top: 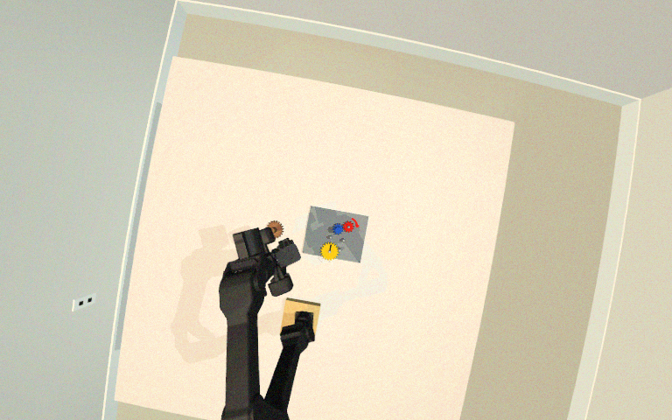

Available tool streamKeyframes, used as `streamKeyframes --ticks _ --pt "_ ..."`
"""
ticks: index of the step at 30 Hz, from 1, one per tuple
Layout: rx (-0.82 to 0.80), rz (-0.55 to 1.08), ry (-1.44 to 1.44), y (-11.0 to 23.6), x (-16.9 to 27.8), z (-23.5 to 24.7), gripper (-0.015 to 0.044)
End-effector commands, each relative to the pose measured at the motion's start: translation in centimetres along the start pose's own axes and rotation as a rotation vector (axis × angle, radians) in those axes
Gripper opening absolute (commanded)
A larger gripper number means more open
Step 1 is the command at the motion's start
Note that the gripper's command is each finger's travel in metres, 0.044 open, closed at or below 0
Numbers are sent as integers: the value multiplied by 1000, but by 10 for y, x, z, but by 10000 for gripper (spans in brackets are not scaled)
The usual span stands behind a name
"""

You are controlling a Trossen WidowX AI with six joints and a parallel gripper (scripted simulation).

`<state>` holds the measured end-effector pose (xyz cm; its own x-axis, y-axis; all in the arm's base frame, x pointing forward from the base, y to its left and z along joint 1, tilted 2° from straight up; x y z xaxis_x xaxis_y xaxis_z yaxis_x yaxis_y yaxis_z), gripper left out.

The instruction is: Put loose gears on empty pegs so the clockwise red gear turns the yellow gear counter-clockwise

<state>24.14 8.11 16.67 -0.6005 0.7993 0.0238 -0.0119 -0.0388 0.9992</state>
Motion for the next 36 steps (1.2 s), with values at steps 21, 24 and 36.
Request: streamKeyframes --ticks 21,24,36 --pt "7 3 -2 -41 1 -2 440" --pt "7 3 -2 -42 1 -2 440" --pt "7 3 -2 -42 1 -2 230"
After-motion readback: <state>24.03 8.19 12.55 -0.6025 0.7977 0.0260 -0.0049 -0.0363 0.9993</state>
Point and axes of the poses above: the point midway between the two fingers, 35 mm back from their tips, its own y axis back along the fingers, its own z axis across the jaws, x = y × z, the point moved 8 cm from there along y, back along the fingers, and after that the axes turned 12 degrees about y, right-handed, at the moved point
